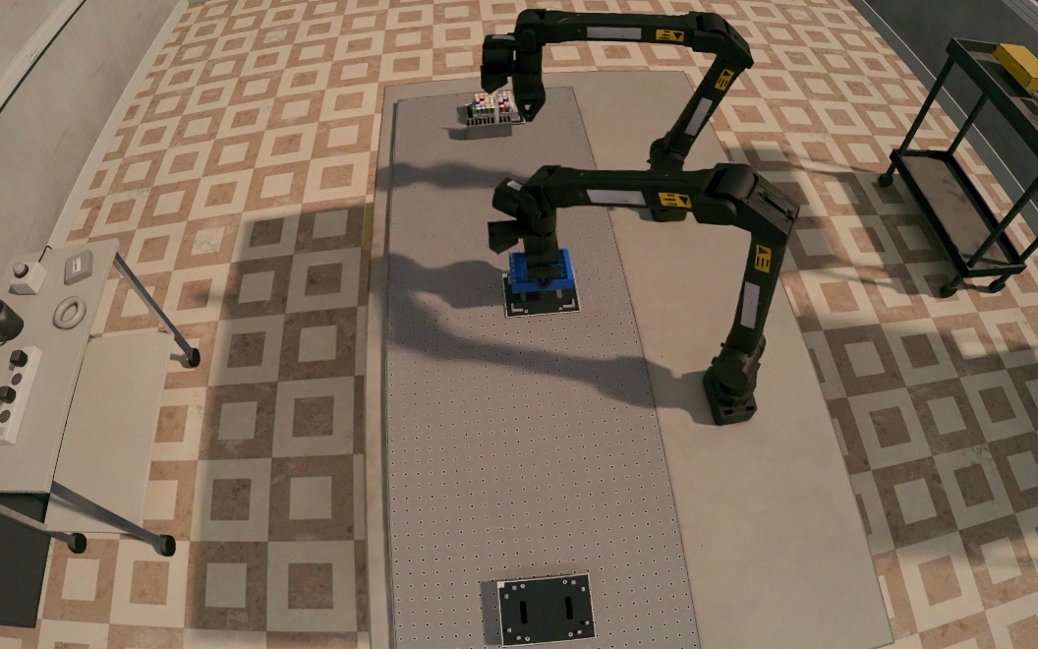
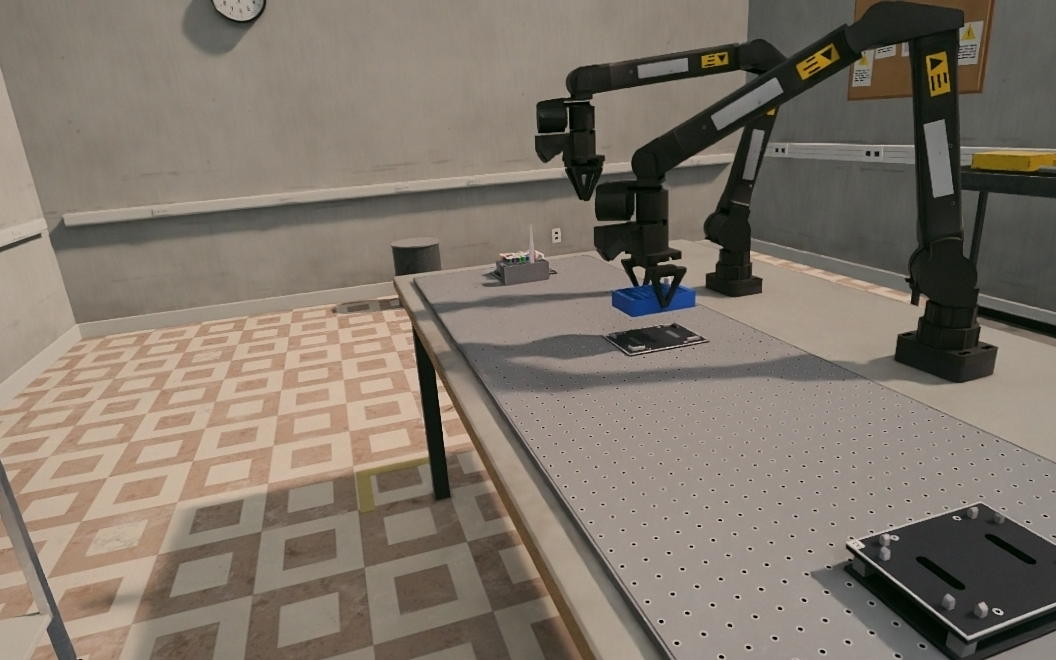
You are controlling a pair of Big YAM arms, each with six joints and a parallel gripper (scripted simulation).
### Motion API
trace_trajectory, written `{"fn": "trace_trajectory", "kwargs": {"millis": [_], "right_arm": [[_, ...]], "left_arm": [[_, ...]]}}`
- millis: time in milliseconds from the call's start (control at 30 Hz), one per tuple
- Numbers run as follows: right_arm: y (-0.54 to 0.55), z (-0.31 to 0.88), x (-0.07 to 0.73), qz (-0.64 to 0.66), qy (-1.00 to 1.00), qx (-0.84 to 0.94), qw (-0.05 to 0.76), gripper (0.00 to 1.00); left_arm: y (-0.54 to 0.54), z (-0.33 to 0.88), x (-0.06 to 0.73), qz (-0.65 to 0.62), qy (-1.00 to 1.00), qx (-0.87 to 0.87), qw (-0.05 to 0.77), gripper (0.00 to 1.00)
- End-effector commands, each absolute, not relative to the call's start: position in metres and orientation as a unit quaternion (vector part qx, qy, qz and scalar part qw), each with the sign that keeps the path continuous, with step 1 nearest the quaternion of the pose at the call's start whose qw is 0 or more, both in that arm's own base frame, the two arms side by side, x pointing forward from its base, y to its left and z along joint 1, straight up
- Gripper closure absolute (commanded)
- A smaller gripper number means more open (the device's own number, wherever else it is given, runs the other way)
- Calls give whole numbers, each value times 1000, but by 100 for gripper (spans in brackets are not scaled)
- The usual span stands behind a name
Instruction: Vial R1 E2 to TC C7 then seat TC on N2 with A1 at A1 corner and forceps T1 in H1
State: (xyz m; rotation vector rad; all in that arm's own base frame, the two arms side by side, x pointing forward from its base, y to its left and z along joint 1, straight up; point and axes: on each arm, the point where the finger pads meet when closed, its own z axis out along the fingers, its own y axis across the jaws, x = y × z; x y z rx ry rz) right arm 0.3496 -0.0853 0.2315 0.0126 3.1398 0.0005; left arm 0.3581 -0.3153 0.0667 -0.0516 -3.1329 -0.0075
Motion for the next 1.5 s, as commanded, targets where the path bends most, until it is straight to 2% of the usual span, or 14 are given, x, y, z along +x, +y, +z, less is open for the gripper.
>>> {"fn": "trace_trajectory", "kwargs": {"millis": [0,500,533,600,633,767,867,1467], "right_arm": [[-87,244,357,-4,1000,7,18,76],[-87,244,357,-4,1000,7,18,76],[-87,244,357,-4,1000,7,18,76],[-87,244,357,-4,1000,7,18,76],[-87,244,357,-4,1000,7,18,76],[-87,244,357,-4,1000,7,18,76],[-87,244,357,-4,1000,7,18,76],[-87,244,357,-4,1000,7,18,76]], "left_arm": [[-334,97,379,24,-999,-19,-30,100],[-334,97,379,24,-999,-19,-30,100],[-296,81,368,11,-1000,-24,-16,100],[-289,81,370,4,-1000,-24,-6,100],[-301,101,392,20,-999,-24,-29,100],[-302,101,398,29,-999,-24,-38,100],[-290,81,372,10,-999,-35,-11,100],[-255,81,382,8,-1000,-24,-12,100]]}}
